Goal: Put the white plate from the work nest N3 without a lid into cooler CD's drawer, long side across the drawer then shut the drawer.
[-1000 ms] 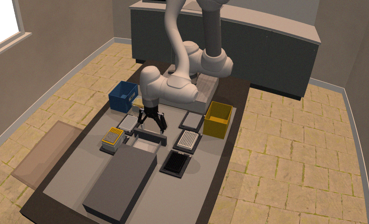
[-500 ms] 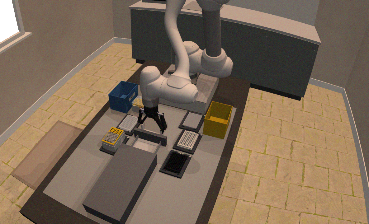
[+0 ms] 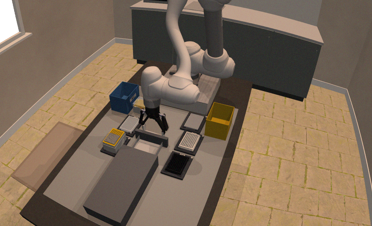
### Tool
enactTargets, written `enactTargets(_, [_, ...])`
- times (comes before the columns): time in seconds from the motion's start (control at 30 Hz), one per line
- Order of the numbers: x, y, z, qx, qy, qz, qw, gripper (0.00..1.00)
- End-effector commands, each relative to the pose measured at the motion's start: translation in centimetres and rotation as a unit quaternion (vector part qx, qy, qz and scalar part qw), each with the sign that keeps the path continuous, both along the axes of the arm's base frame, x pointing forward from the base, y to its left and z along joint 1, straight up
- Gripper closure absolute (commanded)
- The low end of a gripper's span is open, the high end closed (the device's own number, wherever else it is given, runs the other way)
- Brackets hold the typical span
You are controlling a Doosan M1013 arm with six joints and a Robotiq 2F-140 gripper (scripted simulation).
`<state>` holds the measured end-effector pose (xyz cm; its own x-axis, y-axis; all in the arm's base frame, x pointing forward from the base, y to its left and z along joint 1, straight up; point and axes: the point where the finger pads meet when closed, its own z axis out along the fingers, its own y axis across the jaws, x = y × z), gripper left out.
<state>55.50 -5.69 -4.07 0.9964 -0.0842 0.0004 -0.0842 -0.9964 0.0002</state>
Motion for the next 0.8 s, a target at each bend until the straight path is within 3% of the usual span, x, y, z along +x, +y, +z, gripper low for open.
enactTargets(0.0, [-0.4, 0.0, 0.0, 0.0, 0.0, 0.0, 1.0, 1.0])
enactTargets(0.77, [-2.0, 0.2, 0.0, 0.0, 0.0, 0.0, 1.0, 1.0])
